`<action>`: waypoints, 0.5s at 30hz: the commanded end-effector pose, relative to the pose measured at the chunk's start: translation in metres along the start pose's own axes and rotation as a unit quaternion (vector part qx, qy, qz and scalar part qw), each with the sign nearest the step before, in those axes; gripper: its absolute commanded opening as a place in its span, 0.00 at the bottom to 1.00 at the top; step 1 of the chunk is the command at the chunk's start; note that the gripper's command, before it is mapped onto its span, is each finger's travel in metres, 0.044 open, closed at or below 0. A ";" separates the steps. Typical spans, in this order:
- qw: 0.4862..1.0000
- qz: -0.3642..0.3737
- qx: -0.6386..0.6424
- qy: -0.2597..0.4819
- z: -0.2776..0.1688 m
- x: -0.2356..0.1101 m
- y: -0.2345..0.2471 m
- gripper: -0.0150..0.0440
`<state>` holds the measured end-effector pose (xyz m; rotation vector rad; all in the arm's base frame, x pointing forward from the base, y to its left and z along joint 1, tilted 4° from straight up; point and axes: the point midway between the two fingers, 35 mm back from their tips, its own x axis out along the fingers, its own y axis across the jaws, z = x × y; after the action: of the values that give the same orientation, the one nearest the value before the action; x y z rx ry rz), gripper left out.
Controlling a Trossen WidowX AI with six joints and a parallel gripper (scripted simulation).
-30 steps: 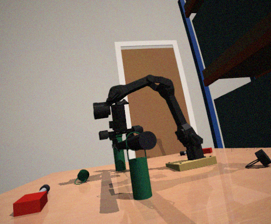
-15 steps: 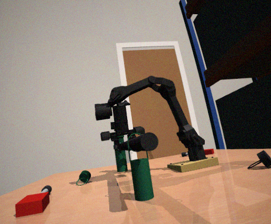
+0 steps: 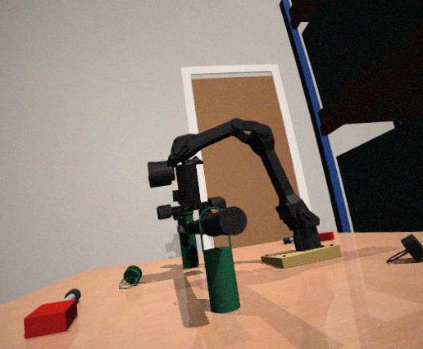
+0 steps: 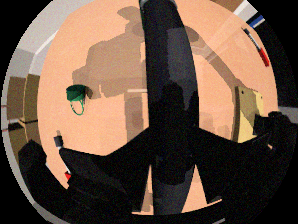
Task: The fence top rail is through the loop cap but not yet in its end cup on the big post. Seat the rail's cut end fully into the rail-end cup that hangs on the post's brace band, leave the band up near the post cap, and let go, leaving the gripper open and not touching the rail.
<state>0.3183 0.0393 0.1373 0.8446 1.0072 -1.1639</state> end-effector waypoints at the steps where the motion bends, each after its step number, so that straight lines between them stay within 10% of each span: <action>1: 1.000 0.004 0.000 -0.006 0.004 -0.004 0.000 0.25; 15: 1.000 -0.001 0.000 0.000 0.002 0.000 0.000 0.25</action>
<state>0.3181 0.0391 0.1365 0.8418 1.0111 -1.1679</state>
